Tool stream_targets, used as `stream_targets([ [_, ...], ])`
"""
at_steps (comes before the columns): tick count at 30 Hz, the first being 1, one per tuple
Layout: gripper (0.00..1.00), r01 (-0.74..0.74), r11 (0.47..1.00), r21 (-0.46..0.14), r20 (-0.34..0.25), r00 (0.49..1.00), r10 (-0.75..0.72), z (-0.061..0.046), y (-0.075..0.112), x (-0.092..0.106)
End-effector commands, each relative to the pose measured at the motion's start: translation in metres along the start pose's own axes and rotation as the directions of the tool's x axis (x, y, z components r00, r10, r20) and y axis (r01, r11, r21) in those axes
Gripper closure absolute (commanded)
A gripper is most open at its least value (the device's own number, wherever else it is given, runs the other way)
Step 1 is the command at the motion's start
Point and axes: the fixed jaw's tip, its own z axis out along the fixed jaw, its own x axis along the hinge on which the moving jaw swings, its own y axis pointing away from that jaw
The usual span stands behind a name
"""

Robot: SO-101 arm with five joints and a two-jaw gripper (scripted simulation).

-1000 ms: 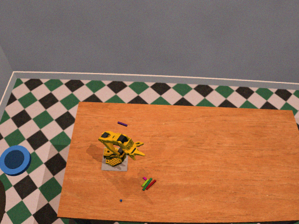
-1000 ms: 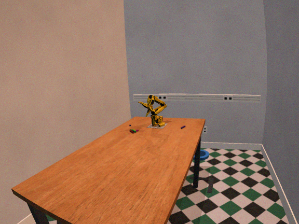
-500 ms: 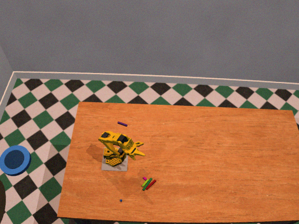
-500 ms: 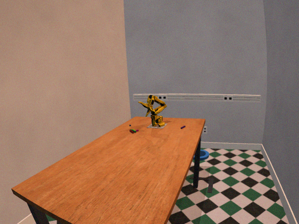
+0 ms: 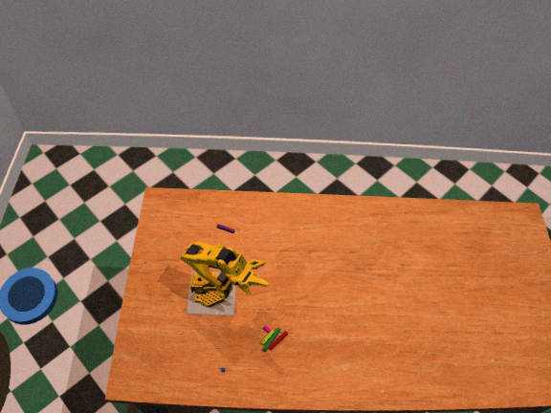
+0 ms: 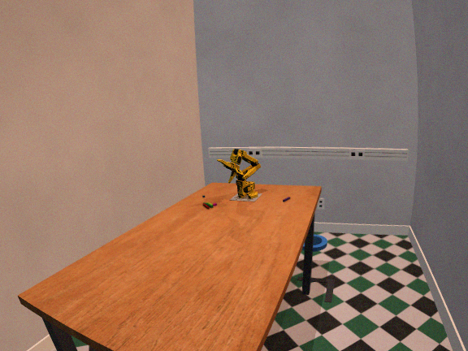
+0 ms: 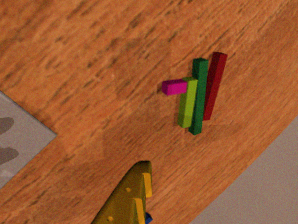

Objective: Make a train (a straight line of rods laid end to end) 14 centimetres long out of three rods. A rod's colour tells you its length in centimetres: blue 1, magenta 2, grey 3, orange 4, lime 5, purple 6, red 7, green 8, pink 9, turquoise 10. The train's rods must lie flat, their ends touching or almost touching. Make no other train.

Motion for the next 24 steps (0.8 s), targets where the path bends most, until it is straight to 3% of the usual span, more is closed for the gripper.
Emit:
stream_targets([
  [1,0.00,0.012,1.000,-0.010,0.012,1.000,-0.012,0.001,0.003,-0.003],
  [9,0.00,0.128,0.992,-0.009,0.074,0.989,-0.127,0.001,0.005,-0.018],
  [16,0.00,0.292,0.957,0.006,0.162,0.944,-0.289,-0.002,0.011,-0.039],
  [18,0.00,0.292,0.957,0.006,0.162,0.944,-0.289,-0.002,0.011,-0.039],
  [24,0.00,0.462,0.886,0.040,0.254,0.853,-0.456,-0.007,0.021,-0.060],
])
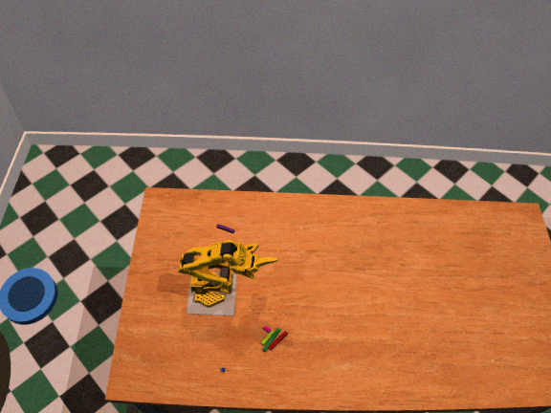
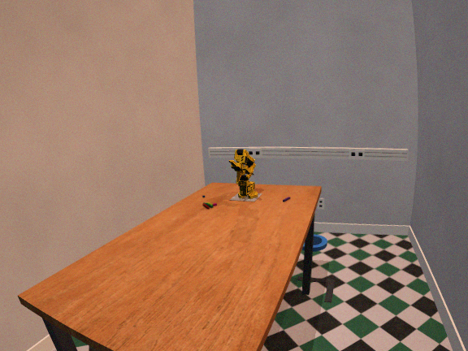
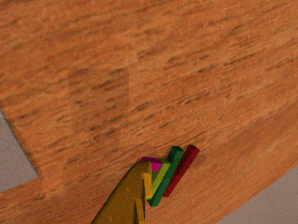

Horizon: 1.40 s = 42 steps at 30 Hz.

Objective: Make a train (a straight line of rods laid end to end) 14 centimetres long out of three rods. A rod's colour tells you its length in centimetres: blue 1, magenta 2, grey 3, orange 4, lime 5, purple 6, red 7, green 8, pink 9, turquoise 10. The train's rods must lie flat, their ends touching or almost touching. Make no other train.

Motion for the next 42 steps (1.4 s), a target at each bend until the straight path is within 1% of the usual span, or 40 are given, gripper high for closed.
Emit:
stream_targets([
  [1,0.00,0.129,0.992,-0.013,0.075,0.989,-0.128,0.001,0.005,-0.018],
  [5,0.00,0.269,0.963,-0.001,0.151,0.952,-0.266,-0.001,0.010,-0.036],
  [9,0.00,0.399,0.917,0.021,0.221,0.893,-0.393,-0.004,0.017,-0.052],
  [11,0.00,0.399,0.917,0.021,0.221,0.893,-0.393,-0.004,0.017,-0.052],
  [12,0.00,0.433,0.901,0.028,0.239,0.872,-0.426,-0.006,0.019,-0.057],
  [16,0.00,0.556,0.828,0.065,0.307,0.779,-0.547,-0.011,0.029,-0.072],
  [19,0.00,0.635,0.766,0.096,0.350,0.699,-0.623,-0.015,0.038,-0.082],
  [26,0.00,0.781,0.596,0.185,0.432,0.480,-0.764,-0.027,0.061,-0.099],
  [28,0.00,0.781,0.596,0.185,0.432,0.480,-0.764,-0.027,0.061,-0.099],
  [32,0.00,0.835,0.496,0.238,0.462,0.352,-0.814,-0.034,0.075,-0.105],
  [36,0.00,0.868,0.406,0.286,0.481,0.236,-0.844,-0.041,0.087,-0.108],
  [39,0.00,0.883,0.347,0.317,0.490,0.161,-0.857,-0.045,0.094,-0.110],
  [42,0.00,0.891,0.298,0.344,0.495,0.098,-0.863,-0.049,0.101,-0.110],
])
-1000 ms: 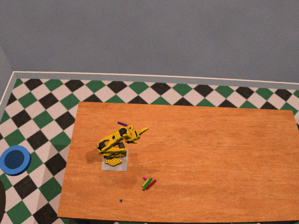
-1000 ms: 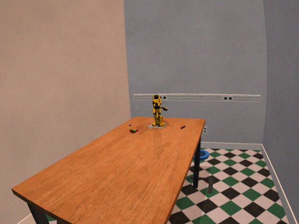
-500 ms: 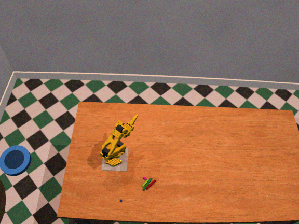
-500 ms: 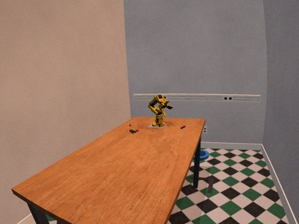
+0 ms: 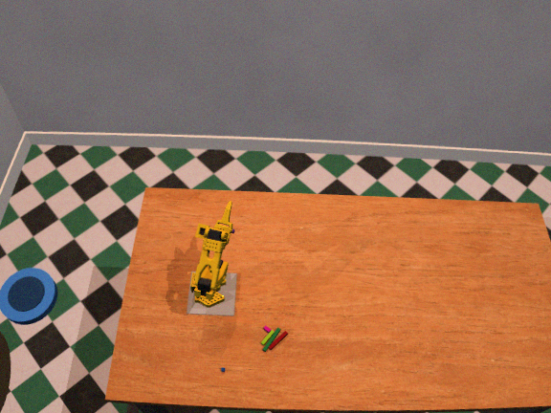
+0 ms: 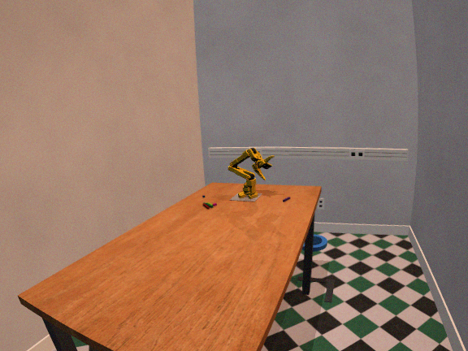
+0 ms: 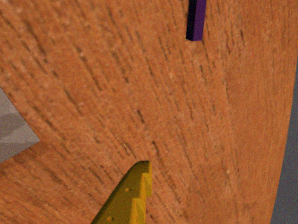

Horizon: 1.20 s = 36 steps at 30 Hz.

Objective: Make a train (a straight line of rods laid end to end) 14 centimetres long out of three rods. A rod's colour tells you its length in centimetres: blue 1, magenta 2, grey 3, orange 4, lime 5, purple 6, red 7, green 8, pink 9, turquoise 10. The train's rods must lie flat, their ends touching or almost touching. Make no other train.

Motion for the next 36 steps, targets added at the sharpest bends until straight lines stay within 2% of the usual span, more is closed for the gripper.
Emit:
stream_targets([
  [1,0.00,0.068,0.998,-0.017,0.046,0.997,-0.067,0.002,0.003,-0.011],
  [14,0.00,0.165,0.986,-0.013,0.098,0.982,-0.163,0.001,0.006,-0.023],
  [36,0.00,0.173,0.985,-0.016,0.102,0.980,-0.171,0.002,0.005,-0.025],
])
